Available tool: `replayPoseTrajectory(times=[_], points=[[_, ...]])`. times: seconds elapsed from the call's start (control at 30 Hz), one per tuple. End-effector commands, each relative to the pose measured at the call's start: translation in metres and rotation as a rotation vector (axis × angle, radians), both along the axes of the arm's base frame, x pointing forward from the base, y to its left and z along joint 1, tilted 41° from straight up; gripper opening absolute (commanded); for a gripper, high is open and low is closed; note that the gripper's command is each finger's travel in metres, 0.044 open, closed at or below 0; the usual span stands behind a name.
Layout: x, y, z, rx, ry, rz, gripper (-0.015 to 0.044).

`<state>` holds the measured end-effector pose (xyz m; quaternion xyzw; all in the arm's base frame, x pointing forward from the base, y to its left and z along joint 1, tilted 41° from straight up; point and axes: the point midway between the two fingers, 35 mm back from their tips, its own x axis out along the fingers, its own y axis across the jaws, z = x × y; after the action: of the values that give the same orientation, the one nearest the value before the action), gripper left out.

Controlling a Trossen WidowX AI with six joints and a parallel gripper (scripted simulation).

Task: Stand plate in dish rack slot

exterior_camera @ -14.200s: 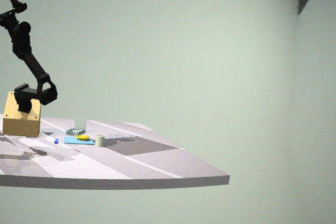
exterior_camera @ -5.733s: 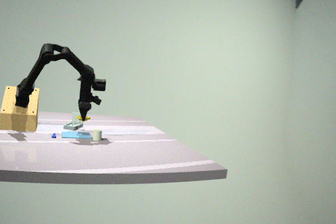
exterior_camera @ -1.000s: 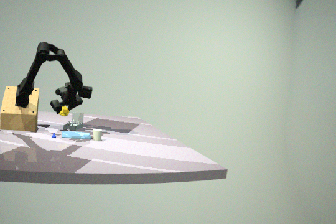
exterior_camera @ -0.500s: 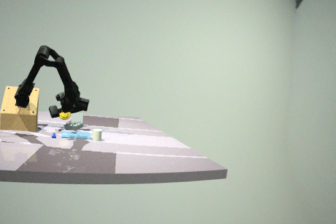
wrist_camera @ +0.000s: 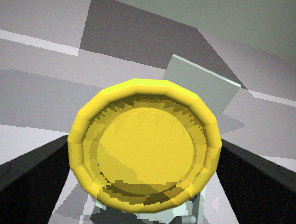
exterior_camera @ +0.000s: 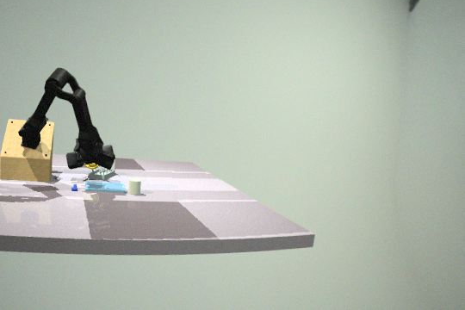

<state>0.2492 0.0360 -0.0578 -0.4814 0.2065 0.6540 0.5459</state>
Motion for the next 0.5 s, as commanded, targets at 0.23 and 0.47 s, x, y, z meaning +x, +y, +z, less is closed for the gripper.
replayPoseTrajectory(times=[0.23, 0.47], points=[[0.005, -0.015, 0.006, 0.178, -0.124, -0.134, 0.0000], [0.006, -0.019, 0.009, 0.214, -0.157, -0.164, 0.0000]])
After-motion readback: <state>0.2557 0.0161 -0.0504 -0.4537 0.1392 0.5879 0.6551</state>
